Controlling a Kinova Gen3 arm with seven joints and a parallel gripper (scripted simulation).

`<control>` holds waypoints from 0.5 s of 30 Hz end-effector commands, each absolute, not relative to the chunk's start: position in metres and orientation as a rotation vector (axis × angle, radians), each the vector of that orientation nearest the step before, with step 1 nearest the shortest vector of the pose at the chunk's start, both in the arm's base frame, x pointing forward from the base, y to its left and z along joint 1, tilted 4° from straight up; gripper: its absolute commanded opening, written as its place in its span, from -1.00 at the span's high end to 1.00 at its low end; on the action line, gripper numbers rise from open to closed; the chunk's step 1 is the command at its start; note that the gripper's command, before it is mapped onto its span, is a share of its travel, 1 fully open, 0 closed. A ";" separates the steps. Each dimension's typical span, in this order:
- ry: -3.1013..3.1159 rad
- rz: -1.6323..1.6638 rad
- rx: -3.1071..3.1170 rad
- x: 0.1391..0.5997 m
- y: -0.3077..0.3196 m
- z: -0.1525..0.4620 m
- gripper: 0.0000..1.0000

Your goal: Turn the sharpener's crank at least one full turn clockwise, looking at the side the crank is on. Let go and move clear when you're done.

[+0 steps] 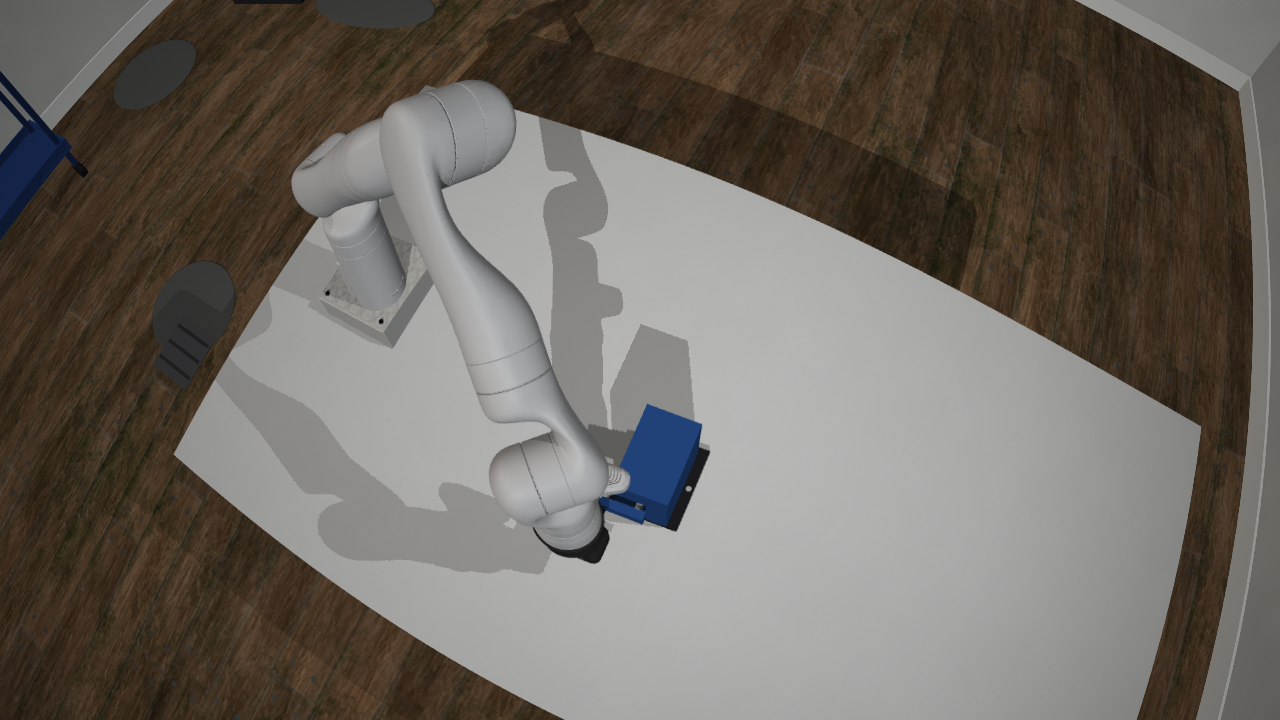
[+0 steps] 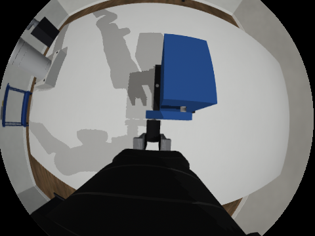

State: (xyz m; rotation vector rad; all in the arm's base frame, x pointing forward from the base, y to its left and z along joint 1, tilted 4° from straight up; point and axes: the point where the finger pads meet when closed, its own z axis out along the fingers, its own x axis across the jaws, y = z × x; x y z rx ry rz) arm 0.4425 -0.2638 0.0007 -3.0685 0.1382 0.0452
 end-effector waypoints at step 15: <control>0.138 0.041 -3.070 0.444 -0.265 0.011 1.00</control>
